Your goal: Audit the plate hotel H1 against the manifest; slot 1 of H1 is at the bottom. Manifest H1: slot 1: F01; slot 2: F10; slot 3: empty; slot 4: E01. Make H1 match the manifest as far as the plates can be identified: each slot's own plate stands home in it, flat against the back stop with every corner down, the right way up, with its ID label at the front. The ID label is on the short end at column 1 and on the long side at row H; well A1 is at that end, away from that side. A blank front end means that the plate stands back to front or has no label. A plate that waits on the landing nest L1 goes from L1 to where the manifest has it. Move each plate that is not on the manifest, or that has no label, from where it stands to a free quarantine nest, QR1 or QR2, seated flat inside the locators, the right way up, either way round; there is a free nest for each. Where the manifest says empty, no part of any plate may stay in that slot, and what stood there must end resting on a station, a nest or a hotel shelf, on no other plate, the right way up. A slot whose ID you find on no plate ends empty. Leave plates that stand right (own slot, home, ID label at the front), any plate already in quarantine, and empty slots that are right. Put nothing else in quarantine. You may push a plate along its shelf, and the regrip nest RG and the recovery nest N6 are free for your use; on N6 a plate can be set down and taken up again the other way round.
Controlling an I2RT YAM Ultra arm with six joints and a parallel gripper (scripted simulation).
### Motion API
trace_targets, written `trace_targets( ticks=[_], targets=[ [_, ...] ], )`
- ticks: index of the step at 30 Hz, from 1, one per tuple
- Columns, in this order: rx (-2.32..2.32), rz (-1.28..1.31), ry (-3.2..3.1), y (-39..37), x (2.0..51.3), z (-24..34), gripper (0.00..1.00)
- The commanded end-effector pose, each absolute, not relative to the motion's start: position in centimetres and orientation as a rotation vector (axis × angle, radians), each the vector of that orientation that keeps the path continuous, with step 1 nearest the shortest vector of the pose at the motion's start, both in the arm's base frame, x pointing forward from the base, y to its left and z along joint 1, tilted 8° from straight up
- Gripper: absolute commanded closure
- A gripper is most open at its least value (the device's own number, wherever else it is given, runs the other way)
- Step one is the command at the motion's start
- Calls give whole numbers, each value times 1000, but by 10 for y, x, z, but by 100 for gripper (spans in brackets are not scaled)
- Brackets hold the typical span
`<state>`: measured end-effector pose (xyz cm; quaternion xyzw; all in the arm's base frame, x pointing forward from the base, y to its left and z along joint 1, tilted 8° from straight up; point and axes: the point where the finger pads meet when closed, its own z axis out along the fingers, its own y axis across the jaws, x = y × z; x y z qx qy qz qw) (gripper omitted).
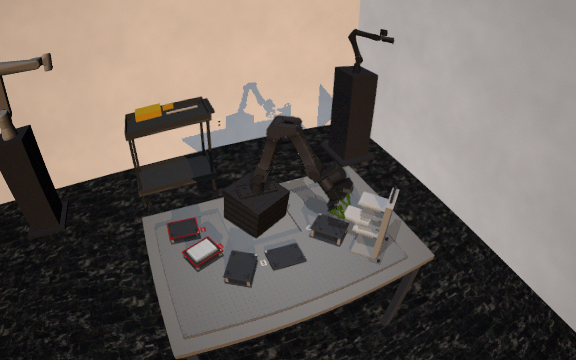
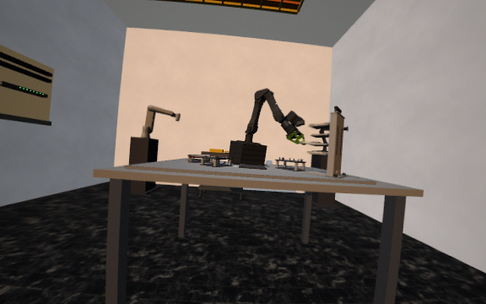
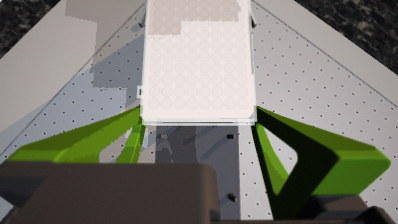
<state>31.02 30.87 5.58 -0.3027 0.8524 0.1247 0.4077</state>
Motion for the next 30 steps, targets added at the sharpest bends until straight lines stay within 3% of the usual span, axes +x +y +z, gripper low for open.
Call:
trace_targets(
  ticks=[1, 30],
  targets=[
    [-744, 337, 2107, 315, 316, 69, 14],
    [-744, 337, 2107, 318, 320, 66, 14]
  ],
)
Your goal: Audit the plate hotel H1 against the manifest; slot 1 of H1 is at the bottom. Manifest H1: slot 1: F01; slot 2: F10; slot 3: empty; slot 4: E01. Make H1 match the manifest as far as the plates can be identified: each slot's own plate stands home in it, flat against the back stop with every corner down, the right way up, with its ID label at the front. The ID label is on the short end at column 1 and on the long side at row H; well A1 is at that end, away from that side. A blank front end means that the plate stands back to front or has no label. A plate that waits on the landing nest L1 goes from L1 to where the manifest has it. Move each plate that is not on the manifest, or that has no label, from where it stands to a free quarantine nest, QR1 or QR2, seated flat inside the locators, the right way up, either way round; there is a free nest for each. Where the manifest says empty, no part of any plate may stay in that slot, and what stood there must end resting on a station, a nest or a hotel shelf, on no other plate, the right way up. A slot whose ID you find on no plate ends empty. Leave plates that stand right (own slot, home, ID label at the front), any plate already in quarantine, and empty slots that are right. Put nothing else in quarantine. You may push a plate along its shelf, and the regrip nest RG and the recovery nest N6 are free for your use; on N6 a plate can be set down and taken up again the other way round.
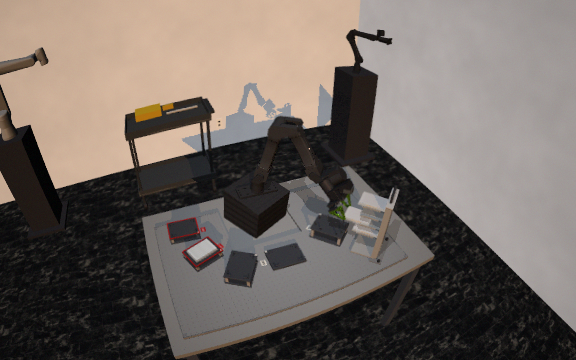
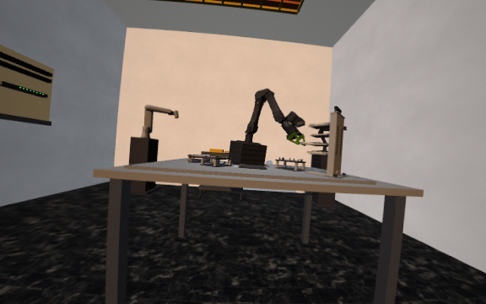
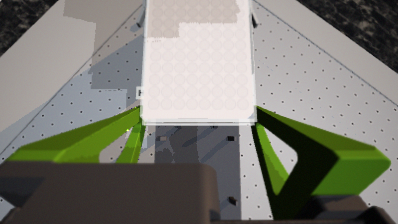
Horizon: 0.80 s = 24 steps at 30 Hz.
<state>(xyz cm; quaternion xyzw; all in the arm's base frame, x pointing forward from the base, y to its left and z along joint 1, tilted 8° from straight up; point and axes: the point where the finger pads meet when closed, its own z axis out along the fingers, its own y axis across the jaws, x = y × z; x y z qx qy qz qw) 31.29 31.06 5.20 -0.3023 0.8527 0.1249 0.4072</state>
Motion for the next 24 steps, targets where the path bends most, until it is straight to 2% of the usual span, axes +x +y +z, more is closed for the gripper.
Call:
trace_targets(
  ticks=[1, 24],
  targets=[
    [-744, 337, 2107, 319, 320, 65, 14],
    [-744, 337, 2107, 327, 331, 61, 14]
  ],
)
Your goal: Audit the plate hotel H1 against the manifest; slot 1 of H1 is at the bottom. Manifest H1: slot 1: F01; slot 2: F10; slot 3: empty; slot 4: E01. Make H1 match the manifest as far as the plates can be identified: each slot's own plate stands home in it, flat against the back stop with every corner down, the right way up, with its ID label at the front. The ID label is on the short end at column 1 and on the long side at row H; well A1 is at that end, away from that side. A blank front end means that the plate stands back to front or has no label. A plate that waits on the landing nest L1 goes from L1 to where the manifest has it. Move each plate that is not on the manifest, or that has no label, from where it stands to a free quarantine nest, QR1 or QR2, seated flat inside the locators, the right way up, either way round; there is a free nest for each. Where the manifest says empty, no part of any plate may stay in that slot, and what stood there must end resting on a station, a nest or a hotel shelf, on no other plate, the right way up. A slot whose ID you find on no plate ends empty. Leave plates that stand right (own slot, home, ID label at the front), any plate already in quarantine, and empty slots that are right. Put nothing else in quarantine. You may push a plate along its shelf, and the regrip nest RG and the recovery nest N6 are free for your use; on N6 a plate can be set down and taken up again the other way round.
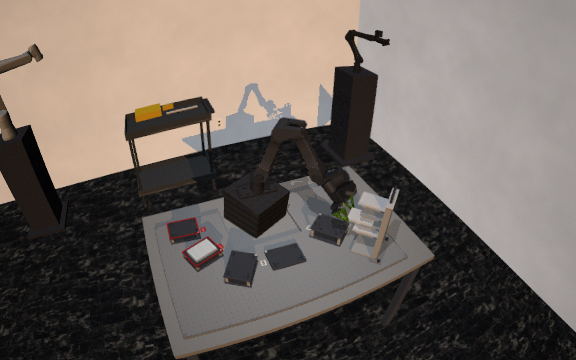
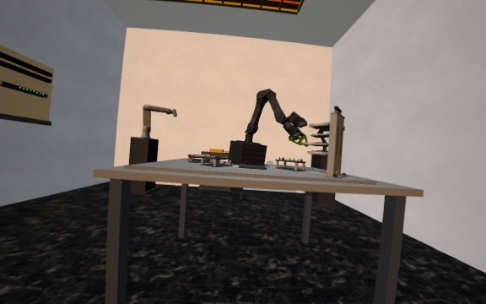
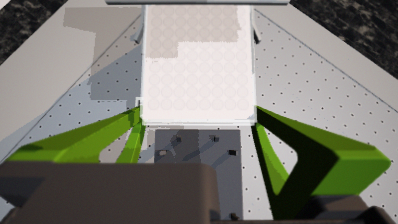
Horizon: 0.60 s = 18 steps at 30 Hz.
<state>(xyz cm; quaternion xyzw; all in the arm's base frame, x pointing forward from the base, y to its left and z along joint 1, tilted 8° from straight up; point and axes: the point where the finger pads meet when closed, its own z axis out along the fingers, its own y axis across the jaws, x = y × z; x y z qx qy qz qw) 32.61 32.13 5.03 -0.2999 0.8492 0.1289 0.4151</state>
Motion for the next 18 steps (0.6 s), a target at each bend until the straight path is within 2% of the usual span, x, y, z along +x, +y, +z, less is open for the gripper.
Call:
trace_targets(
  ticks=[1, 18],
  targets=[
    [-744, 337, 2107, 327, 331, 60, 14],
    [-743, 337, 2107, 330, 336, 58, 14]
  ],
)
